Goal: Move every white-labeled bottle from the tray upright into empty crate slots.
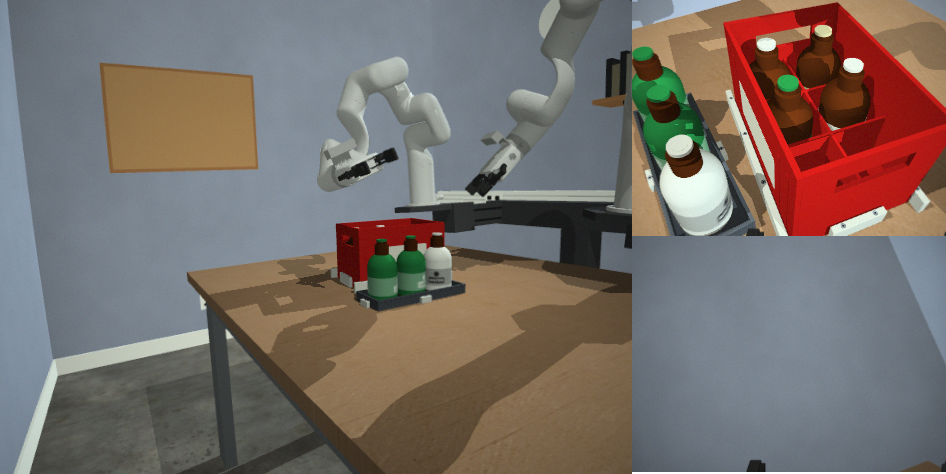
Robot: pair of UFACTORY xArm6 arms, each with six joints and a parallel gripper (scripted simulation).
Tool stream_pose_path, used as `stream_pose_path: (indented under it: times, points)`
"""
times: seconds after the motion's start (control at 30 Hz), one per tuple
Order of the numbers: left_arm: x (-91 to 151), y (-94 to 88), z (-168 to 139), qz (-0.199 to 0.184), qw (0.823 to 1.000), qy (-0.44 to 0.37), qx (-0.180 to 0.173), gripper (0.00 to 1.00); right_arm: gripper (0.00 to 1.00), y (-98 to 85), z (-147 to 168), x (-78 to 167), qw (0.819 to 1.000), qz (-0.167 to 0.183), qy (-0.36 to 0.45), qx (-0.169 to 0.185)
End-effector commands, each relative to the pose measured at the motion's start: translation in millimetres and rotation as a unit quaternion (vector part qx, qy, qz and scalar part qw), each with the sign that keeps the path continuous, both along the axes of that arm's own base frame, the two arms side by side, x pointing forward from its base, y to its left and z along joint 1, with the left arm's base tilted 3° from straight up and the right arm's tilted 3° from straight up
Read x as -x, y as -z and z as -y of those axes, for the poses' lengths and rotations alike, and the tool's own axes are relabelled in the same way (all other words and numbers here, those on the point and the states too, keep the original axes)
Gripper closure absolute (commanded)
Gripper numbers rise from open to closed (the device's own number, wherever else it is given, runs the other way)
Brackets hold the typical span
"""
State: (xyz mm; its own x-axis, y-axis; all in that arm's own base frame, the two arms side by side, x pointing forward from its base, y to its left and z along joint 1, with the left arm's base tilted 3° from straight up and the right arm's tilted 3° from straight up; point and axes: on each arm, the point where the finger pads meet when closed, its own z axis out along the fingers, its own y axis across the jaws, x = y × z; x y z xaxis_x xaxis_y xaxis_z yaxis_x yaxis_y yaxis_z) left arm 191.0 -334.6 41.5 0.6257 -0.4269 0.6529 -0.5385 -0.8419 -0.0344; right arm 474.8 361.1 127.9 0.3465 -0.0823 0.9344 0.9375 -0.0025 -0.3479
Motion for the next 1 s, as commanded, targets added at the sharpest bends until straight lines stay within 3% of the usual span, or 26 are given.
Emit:
stream_pose_path:
  times: [0.0, 0.97]
  points:
    - [-0.5, -1.1, 1.2, 0.001, 1.0, 0.0, 0.001, 0.0, 0.0, -1.9, -0.3, -0.8, 1.0, 0.002, 0.0, -0.001]
    - [-6.1, -2.6, -0.2, 0.003, 1.0, -0.007, 0.001, 0.0, 0.0, -1.9, -0.3, -0.8, 1.0, 0.002, 0.0, -0.001]
